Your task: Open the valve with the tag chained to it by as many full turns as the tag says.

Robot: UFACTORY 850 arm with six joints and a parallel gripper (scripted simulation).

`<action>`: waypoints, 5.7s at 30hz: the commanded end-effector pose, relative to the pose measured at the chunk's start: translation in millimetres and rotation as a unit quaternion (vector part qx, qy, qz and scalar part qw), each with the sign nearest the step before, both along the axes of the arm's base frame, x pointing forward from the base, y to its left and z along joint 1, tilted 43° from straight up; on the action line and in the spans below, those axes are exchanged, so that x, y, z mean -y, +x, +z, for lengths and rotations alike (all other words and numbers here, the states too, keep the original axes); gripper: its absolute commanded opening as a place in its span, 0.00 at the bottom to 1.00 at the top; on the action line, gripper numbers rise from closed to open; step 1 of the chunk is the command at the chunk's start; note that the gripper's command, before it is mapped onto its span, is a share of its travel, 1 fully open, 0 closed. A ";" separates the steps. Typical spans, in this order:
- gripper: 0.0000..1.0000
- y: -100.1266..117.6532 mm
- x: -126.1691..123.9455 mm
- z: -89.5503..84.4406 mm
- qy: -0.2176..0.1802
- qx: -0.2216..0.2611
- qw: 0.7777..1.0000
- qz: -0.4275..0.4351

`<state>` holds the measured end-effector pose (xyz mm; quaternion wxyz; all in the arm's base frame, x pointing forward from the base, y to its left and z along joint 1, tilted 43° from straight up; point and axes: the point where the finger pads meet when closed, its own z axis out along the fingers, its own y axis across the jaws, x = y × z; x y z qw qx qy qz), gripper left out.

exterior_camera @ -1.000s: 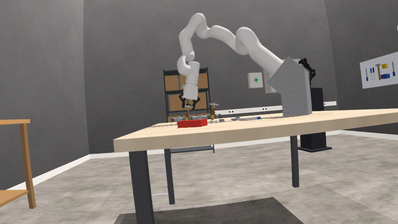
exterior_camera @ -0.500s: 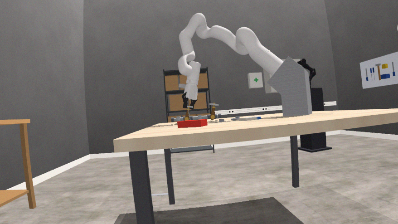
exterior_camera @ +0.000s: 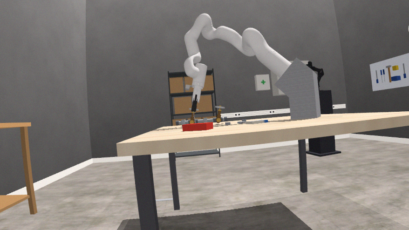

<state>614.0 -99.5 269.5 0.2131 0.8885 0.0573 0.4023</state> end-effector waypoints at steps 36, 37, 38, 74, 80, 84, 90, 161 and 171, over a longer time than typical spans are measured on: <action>0.00 0.2 -0.2 0.5 -0.502 -0.255 0.728 0.391; 0.00 0.2 -0.2 0.5 -0.502 -0.256 0.728 0.391; 0.00 0.2 -0.2 0.5 -0.502 -0.256 0.727 0.391; 1.00 0.2 -0.2 0.5 -0.481 -0.245 0.755 0.373; 1.00 0.2 -0.2 0.5 -0.448 -0.230 0.792 0.344; 1.00 0.2 -0.2 0.5 -0.395 -0.204 0.845 0.299; 1.00 0.2 -0.2 0.5 -0.287 -0.153 0.923 0.208; 0.00 0.2 -0.2 0.5 0.473 0.224 0.746 -0.412; 0.00 0.2 -0.2 0.5 0.473 0.224 0.746 -0.412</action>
